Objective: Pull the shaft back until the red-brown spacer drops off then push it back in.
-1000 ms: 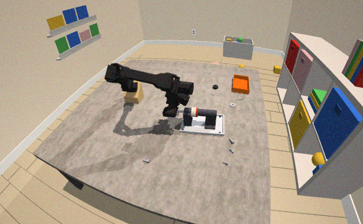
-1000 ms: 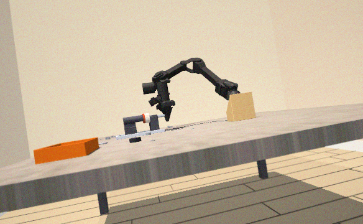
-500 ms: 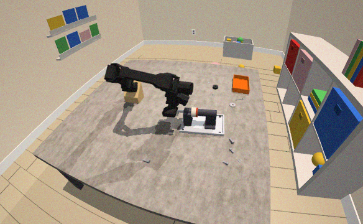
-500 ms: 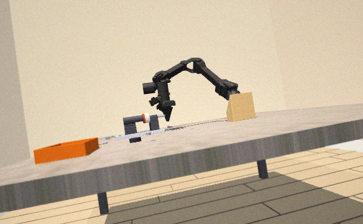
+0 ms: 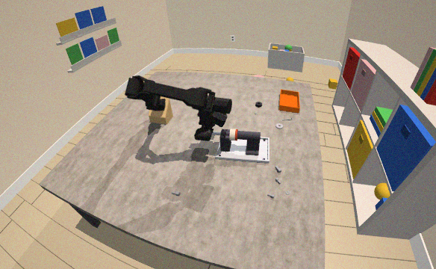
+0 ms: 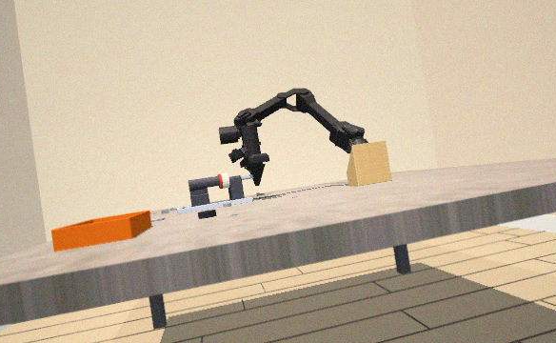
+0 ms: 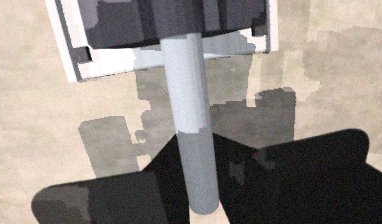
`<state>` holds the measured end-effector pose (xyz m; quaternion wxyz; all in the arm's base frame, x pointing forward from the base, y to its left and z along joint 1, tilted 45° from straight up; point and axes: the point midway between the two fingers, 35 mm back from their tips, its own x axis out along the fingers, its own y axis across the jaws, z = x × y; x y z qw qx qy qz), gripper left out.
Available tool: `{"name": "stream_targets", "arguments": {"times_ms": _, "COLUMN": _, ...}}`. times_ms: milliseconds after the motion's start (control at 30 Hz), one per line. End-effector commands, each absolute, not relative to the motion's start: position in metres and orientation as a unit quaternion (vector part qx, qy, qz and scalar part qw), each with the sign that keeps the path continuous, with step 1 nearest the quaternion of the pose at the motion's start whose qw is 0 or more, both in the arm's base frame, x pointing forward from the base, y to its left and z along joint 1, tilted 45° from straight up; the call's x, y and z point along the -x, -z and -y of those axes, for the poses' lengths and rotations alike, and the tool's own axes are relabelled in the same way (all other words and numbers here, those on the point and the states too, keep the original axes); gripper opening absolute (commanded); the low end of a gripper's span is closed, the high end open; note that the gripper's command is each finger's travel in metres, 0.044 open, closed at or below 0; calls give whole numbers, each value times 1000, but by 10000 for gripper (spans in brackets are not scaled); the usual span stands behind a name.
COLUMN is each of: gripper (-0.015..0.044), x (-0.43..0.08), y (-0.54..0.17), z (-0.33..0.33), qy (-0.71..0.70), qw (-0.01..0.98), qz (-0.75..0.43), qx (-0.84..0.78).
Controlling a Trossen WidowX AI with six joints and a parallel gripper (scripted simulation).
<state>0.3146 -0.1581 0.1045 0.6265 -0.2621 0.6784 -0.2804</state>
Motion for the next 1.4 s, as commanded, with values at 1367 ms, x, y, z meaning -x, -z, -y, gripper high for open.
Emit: {"name": "stream_targets", "arguments": {"times_ms": 1367, "gripper": 0, "x": -309, "y": -105, "z": 158, "qy": 280, "qw": 626, "qz": -679, "qx": 263}}
